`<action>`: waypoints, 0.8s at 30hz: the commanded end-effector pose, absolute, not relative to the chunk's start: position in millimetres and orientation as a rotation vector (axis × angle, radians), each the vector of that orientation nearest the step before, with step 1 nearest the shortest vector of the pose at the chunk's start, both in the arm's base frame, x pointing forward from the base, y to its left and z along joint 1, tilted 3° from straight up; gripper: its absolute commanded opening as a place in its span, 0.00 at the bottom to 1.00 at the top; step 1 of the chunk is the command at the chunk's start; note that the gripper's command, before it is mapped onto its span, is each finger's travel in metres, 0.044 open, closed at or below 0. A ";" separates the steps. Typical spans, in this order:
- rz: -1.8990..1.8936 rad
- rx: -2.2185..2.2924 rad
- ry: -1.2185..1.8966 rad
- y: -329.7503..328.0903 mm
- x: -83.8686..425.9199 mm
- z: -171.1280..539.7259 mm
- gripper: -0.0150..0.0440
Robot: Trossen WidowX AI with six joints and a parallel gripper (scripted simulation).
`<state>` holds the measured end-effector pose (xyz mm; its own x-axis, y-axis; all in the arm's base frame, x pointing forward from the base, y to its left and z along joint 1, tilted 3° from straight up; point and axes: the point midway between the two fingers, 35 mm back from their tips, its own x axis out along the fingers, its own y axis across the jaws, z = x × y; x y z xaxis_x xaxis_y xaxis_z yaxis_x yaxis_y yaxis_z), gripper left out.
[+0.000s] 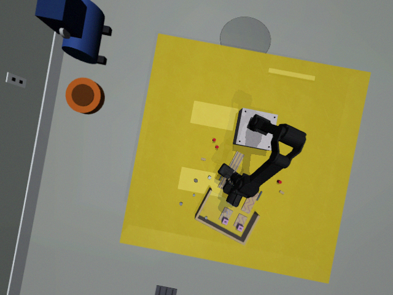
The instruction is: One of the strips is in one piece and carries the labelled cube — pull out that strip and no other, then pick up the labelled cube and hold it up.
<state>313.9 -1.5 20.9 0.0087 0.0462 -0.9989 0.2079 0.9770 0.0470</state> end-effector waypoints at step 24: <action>-0.125 0.198 1.556 -3.4 304.4 57.2 0.25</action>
<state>304.4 -3.1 56.6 0.0126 0.0461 -0.9989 0.2077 0.9770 0.0477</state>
